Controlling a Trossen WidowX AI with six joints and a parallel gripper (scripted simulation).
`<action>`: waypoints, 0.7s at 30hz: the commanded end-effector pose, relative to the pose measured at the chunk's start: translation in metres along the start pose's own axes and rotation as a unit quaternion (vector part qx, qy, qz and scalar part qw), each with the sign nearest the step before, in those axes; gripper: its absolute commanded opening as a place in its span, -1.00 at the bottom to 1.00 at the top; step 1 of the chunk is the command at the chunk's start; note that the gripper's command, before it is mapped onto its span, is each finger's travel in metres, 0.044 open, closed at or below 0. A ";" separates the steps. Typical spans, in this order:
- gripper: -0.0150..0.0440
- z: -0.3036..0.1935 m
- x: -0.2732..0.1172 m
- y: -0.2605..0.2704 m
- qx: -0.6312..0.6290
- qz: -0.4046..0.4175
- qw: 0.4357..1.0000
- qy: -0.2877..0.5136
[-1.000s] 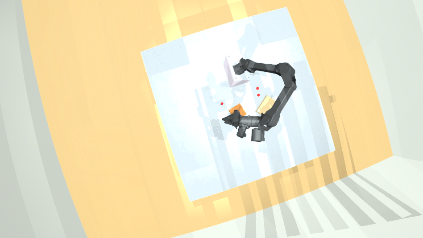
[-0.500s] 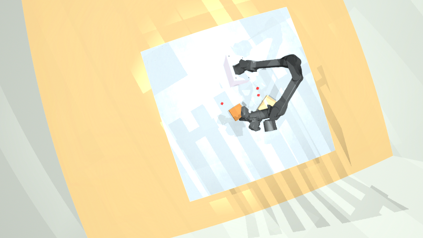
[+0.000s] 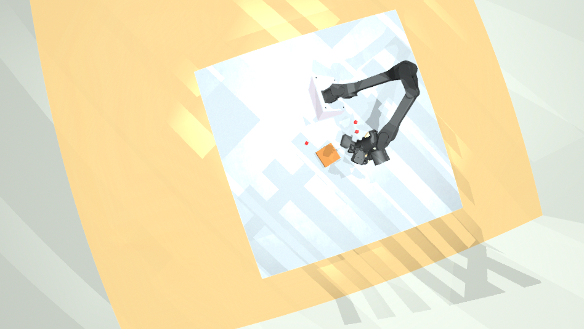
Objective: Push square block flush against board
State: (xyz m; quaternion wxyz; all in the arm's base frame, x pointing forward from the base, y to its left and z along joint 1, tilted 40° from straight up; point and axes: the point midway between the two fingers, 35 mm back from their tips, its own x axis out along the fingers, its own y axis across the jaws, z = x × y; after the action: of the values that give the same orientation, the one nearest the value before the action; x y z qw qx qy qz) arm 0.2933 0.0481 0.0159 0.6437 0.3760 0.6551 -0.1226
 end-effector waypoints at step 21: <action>-0.49 -0.122 0.056 0.036 0.031 0.110 0.982 0.149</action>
State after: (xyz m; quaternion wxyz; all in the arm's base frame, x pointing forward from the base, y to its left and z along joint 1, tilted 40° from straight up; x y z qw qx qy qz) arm 0.2380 0.1574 0.0113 0.5433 0.4811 0.6880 -0.0074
